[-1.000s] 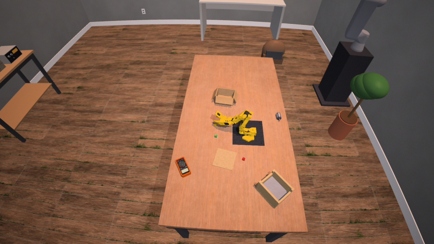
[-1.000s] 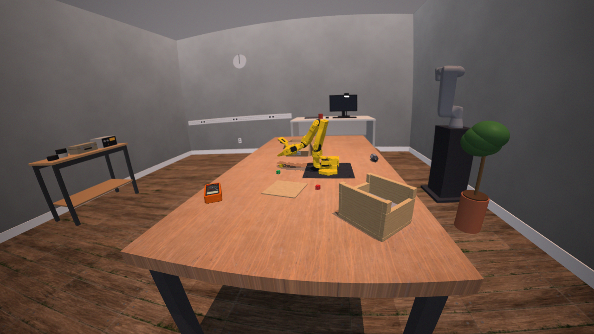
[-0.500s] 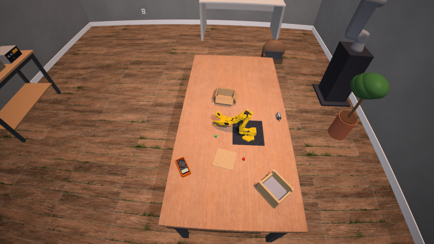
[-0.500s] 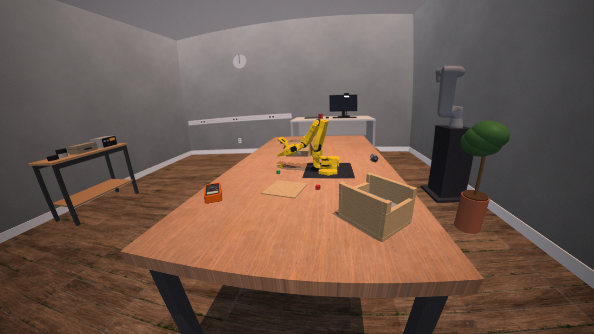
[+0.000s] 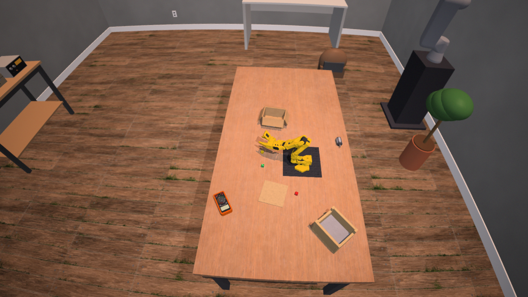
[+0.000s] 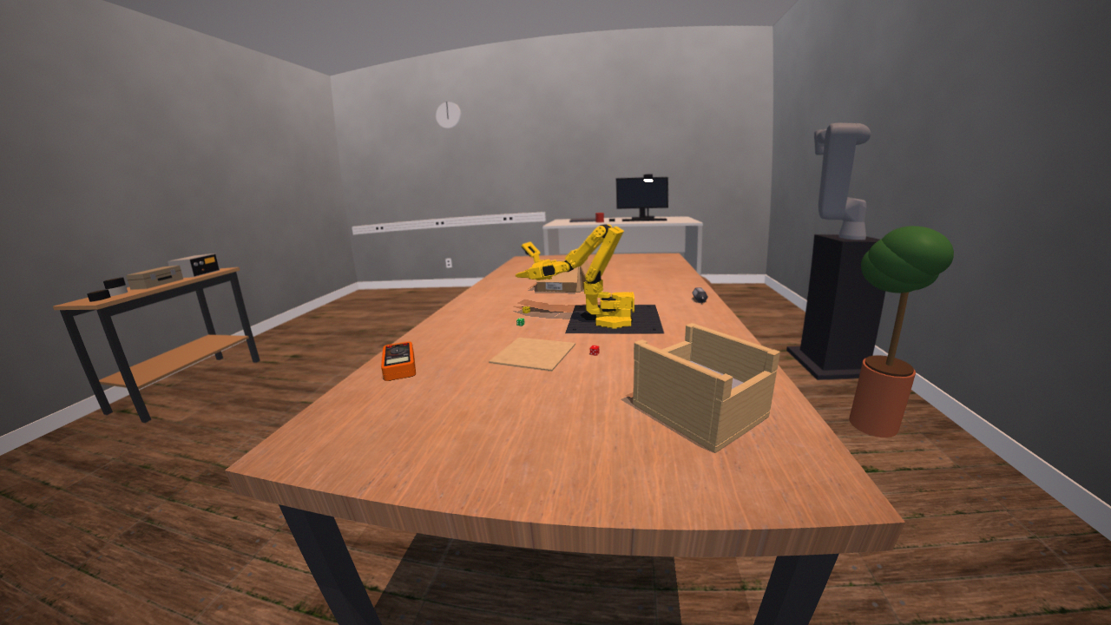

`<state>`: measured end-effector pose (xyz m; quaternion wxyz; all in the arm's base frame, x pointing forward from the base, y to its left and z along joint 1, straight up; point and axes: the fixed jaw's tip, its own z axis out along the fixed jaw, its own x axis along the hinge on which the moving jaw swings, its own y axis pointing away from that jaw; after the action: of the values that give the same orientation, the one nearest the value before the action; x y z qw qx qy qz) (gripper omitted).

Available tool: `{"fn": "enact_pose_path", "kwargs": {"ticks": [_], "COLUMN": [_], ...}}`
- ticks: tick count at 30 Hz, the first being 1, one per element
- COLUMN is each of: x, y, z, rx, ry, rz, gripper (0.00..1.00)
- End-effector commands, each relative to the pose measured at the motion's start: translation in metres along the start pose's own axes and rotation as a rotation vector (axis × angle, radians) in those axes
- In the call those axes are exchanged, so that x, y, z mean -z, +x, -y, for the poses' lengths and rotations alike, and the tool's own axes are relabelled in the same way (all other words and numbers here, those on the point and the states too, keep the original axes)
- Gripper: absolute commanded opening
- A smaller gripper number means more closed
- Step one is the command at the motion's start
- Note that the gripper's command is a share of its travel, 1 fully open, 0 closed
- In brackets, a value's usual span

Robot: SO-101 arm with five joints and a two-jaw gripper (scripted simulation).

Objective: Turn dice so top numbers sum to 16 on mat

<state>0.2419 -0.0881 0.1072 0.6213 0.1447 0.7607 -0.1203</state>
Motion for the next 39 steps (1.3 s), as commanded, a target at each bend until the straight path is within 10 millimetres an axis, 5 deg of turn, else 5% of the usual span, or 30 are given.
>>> {"fn": "enact_pose_path", "kwargs": {"ticks": [1, 11, 39], "x": [0.005, 0.020, 0.004], "y": [-0.016, -0.061, -0.064], "z": [-0.002, -0.002, -0.003], "rx": [0.007, 0.006, -0.007], "ry": [-0.007, -0.006, -0.013], "rz": [0.072, 0.281, 0.146], "gripper": [0.26, 0.25, 0.25]}}
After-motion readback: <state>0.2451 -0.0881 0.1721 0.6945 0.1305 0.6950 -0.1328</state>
